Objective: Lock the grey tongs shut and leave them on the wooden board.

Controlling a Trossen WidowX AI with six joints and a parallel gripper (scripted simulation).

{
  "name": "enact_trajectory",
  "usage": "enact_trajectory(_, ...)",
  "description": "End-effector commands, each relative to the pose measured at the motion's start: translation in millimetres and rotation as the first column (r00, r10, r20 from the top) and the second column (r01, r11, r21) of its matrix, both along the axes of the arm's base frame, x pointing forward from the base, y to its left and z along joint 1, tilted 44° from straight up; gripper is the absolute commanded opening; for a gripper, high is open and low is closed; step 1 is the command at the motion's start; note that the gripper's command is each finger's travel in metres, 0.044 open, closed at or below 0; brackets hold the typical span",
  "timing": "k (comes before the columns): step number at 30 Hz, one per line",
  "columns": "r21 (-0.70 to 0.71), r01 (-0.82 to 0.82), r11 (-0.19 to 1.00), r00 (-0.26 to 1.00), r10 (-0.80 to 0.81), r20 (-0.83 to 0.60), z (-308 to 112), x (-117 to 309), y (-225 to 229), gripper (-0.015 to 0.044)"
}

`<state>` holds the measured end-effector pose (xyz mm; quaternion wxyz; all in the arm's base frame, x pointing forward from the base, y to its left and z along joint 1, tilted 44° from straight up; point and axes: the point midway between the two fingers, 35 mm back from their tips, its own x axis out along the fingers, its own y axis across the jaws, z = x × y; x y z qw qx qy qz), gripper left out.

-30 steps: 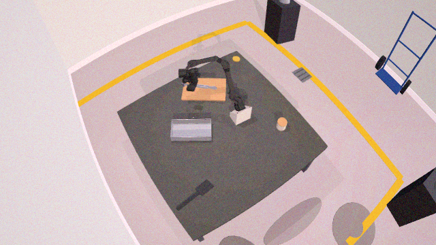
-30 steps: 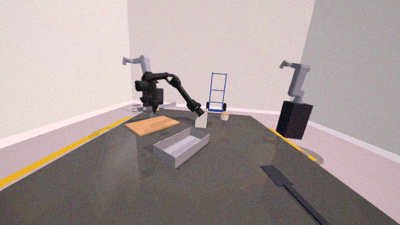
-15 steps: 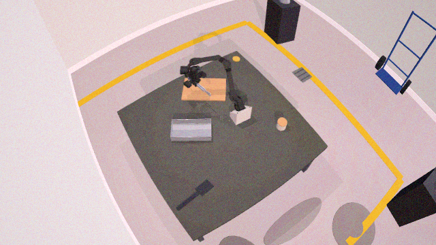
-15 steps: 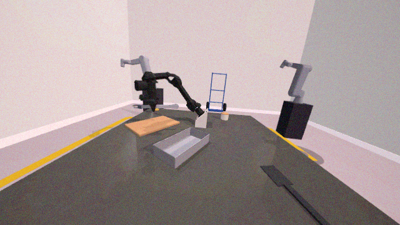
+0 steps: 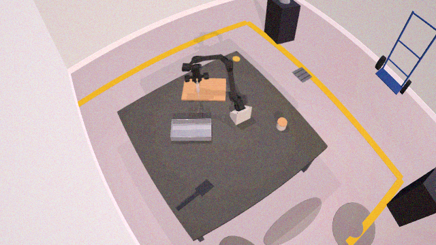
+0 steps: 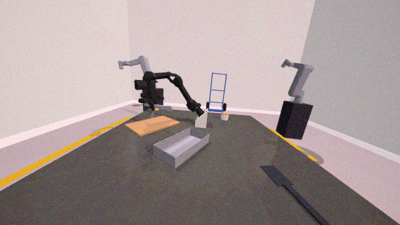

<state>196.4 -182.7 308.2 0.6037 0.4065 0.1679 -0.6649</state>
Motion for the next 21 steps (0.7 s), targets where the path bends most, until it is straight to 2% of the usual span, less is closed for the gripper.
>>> enact_trajectory(1, 0.017, 0.117, 0.993, 0.986, -0.118, 0.115, 3, -5, -1, -0.0150)
enact_trajectory(10, 0.094, 0.367, 0.925, 0.861, -0.376, 0.343, 9, -18, -6, -0.0150)
enact_trajectory(21, 0.259, 0.594, 0.761, 0.554, -0.621, 0.554, 17, -34, -10, -0.0150)
